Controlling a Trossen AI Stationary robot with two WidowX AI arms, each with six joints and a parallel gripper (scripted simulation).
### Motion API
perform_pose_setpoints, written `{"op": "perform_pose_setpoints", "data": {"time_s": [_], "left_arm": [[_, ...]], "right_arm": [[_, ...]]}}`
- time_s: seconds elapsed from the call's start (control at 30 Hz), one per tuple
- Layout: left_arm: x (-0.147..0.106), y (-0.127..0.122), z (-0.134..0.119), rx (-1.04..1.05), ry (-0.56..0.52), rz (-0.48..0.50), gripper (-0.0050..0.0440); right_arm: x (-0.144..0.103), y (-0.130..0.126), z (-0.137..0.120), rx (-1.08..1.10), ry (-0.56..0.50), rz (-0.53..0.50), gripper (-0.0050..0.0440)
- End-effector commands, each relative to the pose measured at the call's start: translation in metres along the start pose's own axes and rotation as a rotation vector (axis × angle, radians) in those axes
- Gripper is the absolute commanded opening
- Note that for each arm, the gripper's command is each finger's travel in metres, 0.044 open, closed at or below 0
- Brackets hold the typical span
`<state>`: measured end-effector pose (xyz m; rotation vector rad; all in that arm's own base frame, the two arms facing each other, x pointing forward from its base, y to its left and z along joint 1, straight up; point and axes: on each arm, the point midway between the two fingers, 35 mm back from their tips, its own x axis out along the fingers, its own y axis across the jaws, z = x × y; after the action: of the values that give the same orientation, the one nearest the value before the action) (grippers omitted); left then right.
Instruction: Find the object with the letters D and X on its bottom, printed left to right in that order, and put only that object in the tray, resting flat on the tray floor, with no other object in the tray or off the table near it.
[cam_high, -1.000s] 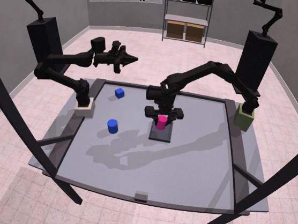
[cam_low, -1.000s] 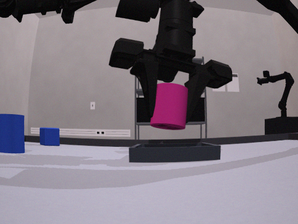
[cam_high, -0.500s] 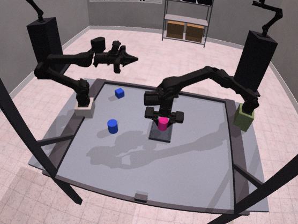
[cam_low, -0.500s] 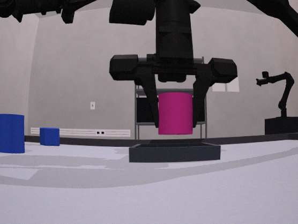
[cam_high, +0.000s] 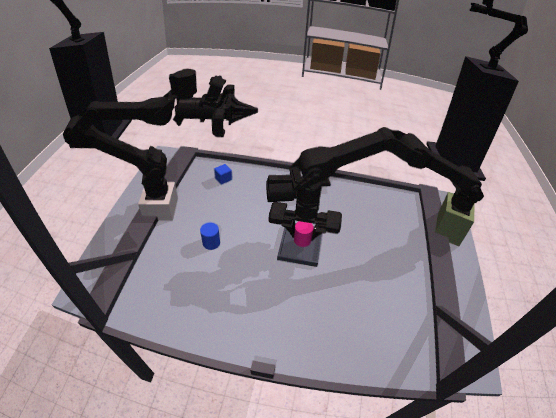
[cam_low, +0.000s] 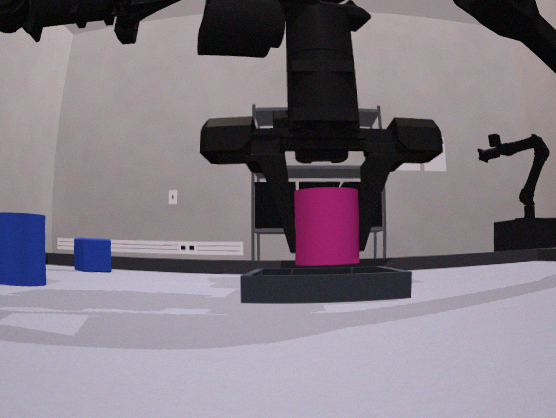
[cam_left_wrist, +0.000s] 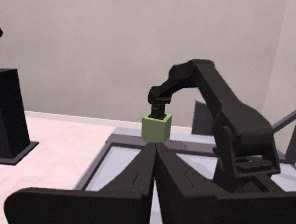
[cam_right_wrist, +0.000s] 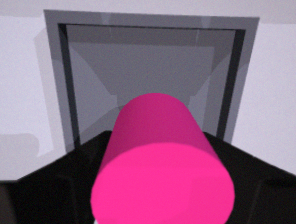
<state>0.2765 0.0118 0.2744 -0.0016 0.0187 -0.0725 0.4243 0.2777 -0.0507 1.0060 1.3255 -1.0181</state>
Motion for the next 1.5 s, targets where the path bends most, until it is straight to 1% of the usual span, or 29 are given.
{"op": "perform_pose_setpoints", "data": {"time_s": [0.0,0.07,0.17,0.57,0.83,0.87,1.1,1.13,1.4,1.47], "left_arm": [[0.000,0.000,0.008,0.005,-0.017,0.000,-0.0050],[0.000,0.000,0.008,0.005,-0.017,0.000,-0.0050],[0.000,0.000,0.008,0.005,-0.017,0.000,-0.0050],[0.000,0.000,0.008,0.005,-0.017,0.000,-0.0050],[0.000,0.000,0.008,0.005,-0.017,0.000,-0.0050],[0.000,0.000,0.008,0.005,-0.017,0.000,-0.0050],[0.000,0.000,0.008,0.005,-0.017,0.000,-0.0050],[0.000,0.000,0.008,0.005,-0.017,0.000,-0.0050],[0.000,0.000,0.008,0.005,-0.017,0.000,-0.0050],[0.000,0.000,0.008,0.005,-0.017,0.000,-0.0050]], "right_arm": [[-0.008,0.009,-0.003,0.004,0.008,0.036,0.0192],[-0.012,0.008,-0.002,0.004,0.010,0.040,0.0192],[-0.010,0.008,-0.002,0.004,0.010,0.039,0.0192],[0.010,0.008,-0.002,0.004,0.009,0.038,0.0192],[0.019,0.004,-0.001,0.004,0.002,0.017,0.0192],[0.002,0.012,-0.004,0.000,0.018,0.055,0.0216],[0.002,0.012,-0.004,0.000,0.018,0.055,0.0384],[0.002,0.012,-0.004,0.000,0.018,0.055,0.0400],[0.002,0.012,-0.004,0.000,0.018,0.055,0.0400],[-0.010,0.013,-0.004,0.000,0.023,0.072,0.0400]]}}
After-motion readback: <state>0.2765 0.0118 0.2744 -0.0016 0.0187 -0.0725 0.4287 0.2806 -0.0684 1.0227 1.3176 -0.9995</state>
